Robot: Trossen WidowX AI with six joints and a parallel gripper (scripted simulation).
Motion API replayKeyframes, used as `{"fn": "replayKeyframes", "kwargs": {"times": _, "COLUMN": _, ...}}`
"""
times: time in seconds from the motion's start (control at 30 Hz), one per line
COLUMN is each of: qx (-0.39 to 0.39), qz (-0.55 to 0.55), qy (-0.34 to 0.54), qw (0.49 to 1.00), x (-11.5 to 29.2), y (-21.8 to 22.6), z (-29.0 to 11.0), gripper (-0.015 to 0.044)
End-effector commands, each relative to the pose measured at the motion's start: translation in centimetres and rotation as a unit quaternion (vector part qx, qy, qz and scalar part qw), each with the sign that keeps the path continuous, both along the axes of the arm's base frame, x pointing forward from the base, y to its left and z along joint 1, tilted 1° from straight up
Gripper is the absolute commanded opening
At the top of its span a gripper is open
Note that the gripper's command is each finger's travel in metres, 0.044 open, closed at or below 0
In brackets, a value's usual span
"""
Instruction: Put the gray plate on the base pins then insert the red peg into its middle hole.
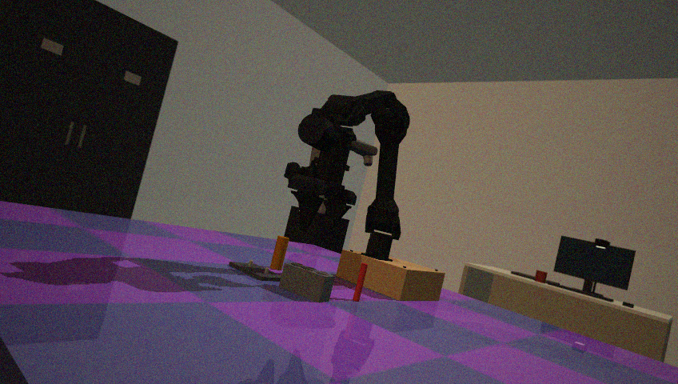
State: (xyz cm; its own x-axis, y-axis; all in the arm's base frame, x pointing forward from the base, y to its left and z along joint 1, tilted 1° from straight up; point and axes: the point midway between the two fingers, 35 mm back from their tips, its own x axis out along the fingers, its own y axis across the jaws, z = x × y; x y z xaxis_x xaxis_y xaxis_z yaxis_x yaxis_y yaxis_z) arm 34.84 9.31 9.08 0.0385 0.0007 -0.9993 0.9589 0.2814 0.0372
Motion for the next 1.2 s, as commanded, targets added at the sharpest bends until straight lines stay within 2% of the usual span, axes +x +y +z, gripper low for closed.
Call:
{"fn": "replayKeyframes", "kwargs": {"times": 0.0, "qx": -0.001, "qz": -0.020, "qy": 0.001, "qw": 1.000, "x": -0.3, "y": 0.9, "z": 0.0, "gripper": 0.0440}}
{"fn": "replayKeyframes", "kwargs": {"times": 0.17, "qx": -0.001, "qz": -0.020, "qy": 0.001, "qw": 1.000, "x": -0.2, "y": 0.9, "z": -0.2, "gripper": 0.0440}}
{"fn": "replayKeyframes", "kwargs": {"times": 0.3, "qx": -0.001, "qz": -0.020, "qy": 0.001, "qw": 1.000, "x": -0.1, "y": 0.9, "z": -3.9, "gripper": 0.0440}}
{"fn": "replayKeyframes", "kwargs": {"times": 1.17, "qx": -0.001, "qz": -0.020, "qy": 0.001, "qw": 1.000, "x": -0.1, "y": 0.7, "z": -8.4, "gripper": 0.0440}}
